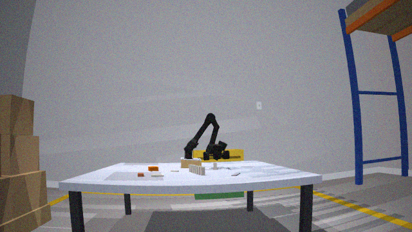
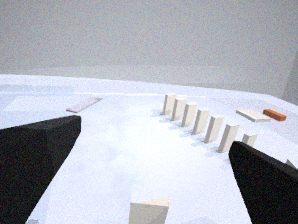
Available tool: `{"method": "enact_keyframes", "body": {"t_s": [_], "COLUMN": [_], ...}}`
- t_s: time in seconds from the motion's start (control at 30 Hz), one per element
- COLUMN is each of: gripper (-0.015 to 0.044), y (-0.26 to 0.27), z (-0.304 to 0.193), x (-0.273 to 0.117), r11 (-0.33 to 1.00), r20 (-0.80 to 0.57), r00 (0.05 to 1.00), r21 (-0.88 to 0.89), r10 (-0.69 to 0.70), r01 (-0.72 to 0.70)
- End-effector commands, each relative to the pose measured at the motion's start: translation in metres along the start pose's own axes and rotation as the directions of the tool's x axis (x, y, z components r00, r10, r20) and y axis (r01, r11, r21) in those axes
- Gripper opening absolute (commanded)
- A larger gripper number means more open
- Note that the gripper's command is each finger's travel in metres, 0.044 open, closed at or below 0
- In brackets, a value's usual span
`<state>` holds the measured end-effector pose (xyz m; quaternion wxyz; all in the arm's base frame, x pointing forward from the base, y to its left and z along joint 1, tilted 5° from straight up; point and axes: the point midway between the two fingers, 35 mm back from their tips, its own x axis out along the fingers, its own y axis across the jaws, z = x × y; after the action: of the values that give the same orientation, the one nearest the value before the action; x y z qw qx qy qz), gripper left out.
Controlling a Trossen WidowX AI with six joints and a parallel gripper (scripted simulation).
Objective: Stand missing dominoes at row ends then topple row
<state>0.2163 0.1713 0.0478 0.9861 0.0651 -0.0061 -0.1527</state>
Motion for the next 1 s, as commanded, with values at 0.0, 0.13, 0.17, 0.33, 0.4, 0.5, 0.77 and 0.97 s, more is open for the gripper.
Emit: {"method": "enact_keyframes", "body": {"t_s": [0.0, 0.13, 0.17, 0.33, 0.4, 0.5, 0.77, 0.97], "gripper": [0.044, 0.044, 0.044, 0.044, 0.044, 0.044, 0.044, 0.044], "y": [0.003, 0.041, 0.05, 0.072, 0.074, 0.078, 0.071, 0.06], "z": [0.004, -0.002, -0.002, -0.006, -0.011, -0.009, -0.001, 0.011], "x": [0.003, 0.03, 0.038, 0.065, 0.074, 0.083, 0.087, 0.082], "r11": [1.0, 0.997, 0.995, 0.988, 0.983, 0.982, 0.984, 0.988], "r20": [-0.015, -0.144, -0.187, -0.387, -0.502, -0.619, -0.78, -0.877], "r00": [1.0, 0.987, 0.978, 0.913, 0.856, 0.775, 0.615, 0.47], "r21": [-0.012, -0.015, -0.011, -0.028, -0.058, -0.029, 0.003, 0.035], "r10": [0.01, 0.078, 0.094, 0.128, 0.12, 0.131, 0.116, 0.102], "r01": [-0.01, -0.081, -0.097, -0.151, -0.172, -0.188, -0.18, -0.149]}}
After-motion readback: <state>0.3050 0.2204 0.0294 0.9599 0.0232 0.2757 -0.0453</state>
